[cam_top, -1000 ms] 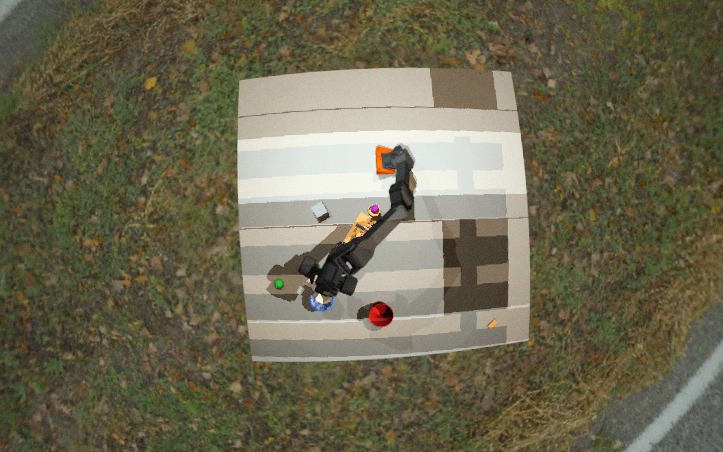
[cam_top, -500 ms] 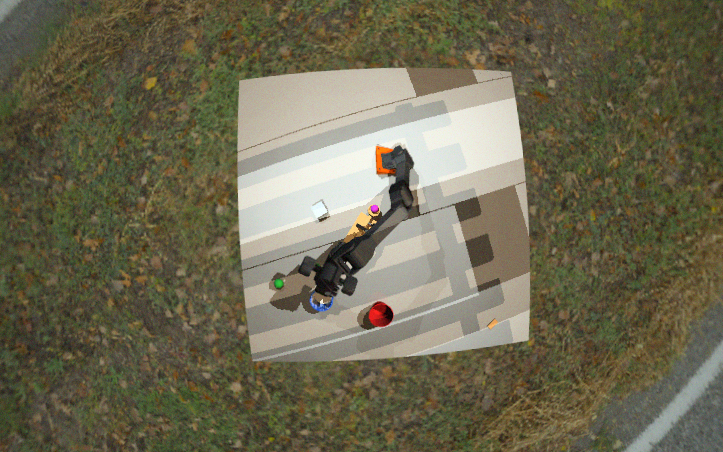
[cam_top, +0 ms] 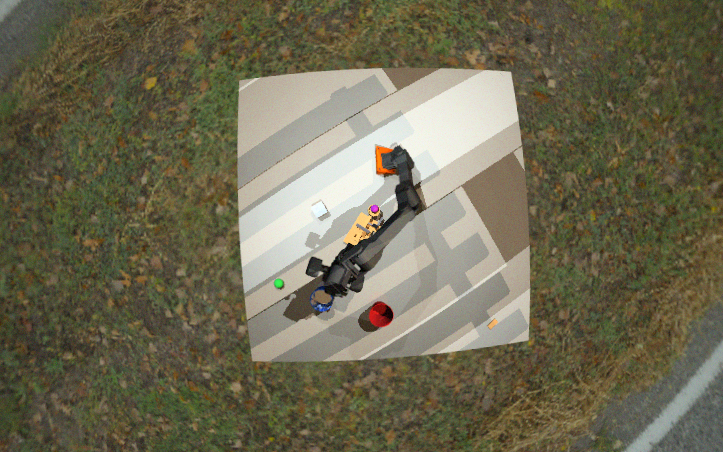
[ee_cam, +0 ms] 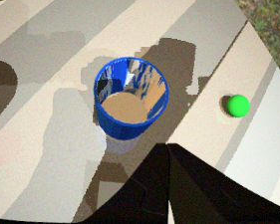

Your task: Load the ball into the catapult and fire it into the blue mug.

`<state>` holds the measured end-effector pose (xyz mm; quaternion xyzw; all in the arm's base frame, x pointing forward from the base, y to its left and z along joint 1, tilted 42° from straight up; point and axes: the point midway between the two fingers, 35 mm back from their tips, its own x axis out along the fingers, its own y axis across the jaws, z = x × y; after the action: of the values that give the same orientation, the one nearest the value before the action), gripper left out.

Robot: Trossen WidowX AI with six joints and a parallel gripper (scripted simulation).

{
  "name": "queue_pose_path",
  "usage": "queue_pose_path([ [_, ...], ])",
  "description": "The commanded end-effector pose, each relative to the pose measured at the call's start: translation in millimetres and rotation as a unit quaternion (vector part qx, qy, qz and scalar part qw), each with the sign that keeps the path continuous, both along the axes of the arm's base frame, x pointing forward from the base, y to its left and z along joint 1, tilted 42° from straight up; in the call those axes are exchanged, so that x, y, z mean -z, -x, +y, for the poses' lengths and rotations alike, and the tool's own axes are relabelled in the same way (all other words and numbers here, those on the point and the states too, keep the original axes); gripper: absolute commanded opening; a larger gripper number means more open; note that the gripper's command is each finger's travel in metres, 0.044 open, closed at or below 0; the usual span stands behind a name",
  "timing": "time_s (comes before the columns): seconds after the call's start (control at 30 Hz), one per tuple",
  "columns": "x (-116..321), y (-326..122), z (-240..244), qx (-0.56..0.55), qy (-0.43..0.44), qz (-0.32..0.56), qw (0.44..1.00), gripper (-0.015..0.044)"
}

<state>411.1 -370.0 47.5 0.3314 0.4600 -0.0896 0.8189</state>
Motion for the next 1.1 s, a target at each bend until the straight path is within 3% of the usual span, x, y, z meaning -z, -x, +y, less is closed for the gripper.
queue_pose_path([
  [0.0, 1.9, 0.1, 24.8, -0.049, 0.018, 0.026, 0.998, 0.0000],
  [0.53, -2.0, 26.6, 107.8, -0.253, 0.084, 0.112, 0.957, 0.0000],
  [1.07, -11.7, 76.2, 185.0, -0.471, 0.121, 0.180, 0.855, 0.0000],
])
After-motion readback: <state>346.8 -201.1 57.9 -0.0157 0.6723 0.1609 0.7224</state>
